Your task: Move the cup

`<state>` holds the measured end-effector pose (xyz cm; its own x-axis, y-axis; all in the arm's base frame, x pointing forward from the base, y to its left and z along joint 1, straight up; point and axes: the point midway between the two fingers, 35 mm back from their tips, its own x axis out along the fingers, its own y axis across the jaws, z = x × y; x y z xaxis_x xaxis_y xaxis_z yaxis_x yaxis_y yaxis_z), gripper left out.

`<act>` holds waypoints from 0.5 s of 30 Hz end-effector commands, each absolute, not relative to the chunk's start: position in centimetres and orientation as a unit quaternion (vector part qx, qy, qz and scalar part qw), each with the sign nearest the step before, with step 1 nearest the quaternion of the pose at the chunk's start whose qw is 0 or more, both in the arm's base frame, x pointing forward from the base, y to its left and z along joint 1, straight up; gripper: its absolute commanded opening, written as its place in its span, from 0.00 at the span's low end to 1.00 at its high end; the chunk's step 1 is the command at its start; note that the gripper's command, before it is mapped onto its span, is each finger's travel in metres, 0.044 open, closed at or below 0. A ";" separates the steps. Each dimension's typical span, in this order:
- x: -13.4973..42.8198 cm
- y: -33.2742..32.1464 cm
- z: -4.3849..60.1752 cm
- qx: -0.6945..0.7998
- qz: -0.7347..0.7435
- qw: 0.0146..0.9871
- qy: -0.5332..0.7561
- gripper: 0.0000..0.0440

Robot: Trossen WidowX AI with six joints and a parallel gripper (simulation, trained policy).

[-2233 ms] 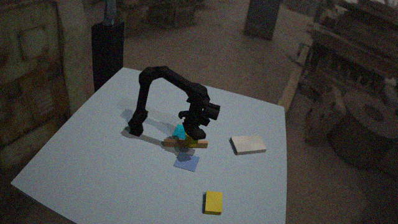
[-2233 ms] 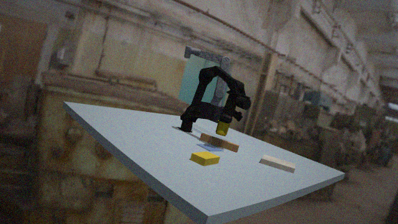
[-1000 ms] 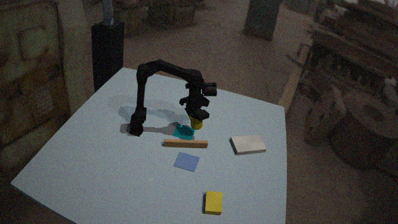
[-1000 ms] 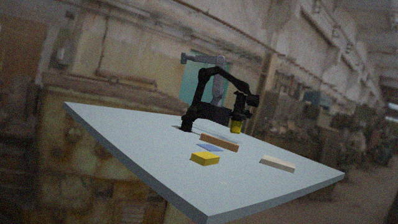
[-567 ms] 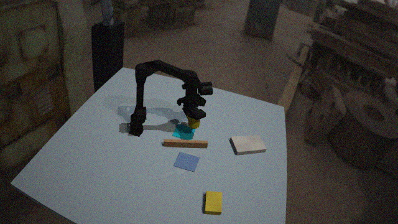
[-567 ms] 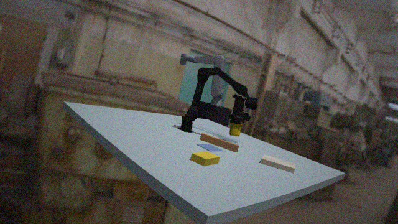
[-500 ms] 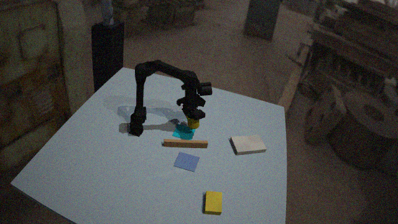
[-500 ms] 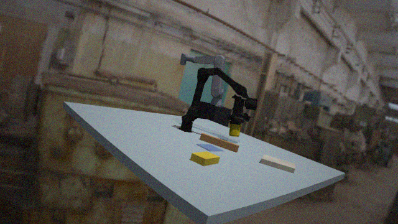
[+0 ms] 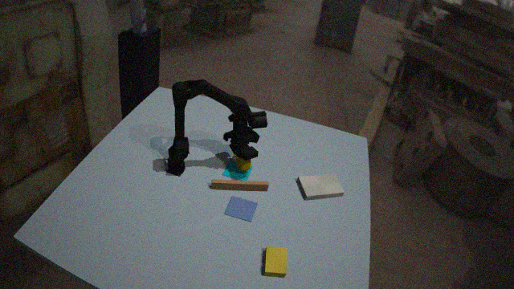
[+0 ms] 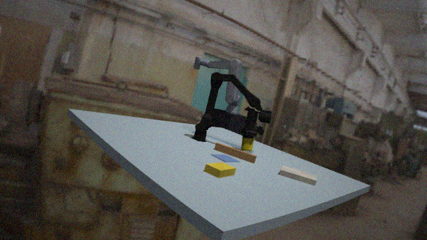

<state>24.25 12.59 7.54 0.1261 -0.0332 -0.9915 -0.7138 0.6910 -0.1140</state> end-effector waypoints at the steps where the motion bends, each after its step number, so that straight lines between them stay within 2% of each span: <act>1: 23.7 12.4 6.8 -0.304 0.242 0.686 0.616 0.05; 12: 23.6 12.0 5.5 -0.291 0.229 0.700 0.610 0.14; 14: 23.7 12.0 5.5 -0.287 0.228 0.704 0.608 0.17; 15: 23.8 12.1 5.7 -0.284 0.229 0.709 0.604 0.22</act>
<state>23.83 12.16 5.72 0.1564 -0.0254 -0.9874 -0.6773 0.7248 -0.1260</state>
